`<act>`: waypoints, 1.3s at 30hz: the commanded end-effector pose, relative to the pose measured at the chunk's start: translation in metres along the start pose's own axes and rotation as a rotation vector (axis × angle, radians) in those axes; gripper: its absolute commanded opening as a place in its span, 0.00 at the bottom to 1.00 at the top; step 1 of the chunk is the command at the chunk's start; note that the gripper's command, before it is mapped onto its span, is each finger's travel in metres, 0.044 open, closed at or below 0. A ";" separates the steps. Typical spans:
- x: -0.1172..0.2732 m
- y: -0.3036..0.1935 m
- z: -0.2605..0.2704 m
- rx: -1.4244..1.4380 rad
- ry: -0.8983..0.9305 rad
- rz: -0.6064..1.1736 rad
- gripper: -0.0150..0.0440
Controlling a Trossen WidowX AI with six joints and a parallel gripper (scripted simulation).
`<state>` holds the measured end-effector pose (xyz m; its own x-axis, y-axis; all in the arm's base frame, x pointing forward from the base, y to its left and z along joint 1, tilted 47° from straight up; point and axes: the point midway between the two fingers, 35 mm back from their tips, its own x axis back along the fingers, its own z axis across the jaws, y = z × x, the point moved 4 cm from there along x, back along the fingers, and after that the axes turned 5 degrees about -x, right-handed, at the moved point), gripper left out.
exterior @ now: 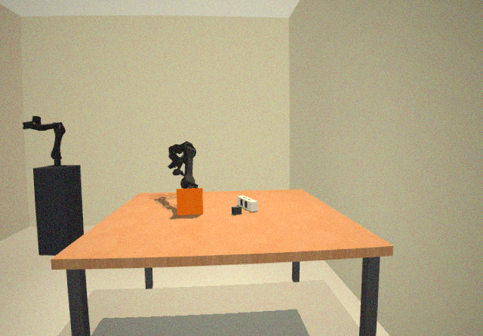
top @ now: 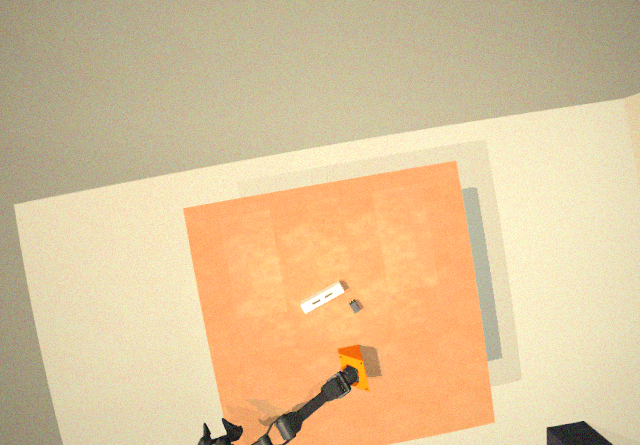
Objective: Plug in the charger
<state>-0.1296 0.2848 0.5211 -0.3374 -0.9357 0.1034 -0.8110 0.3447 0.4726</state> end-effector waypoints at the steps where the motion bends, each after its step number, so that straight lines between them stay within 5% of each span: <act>1: 0.000 0.000 0.000 0.000 0.000 0.001 0.98; 39: -0.112 -0.089 0.006 0.015 0.001 0.266 1.00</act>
<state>-0.0315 0.3521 0.4714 -0.5270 -0.8251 0.2037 -0.7128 0.5596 0.4229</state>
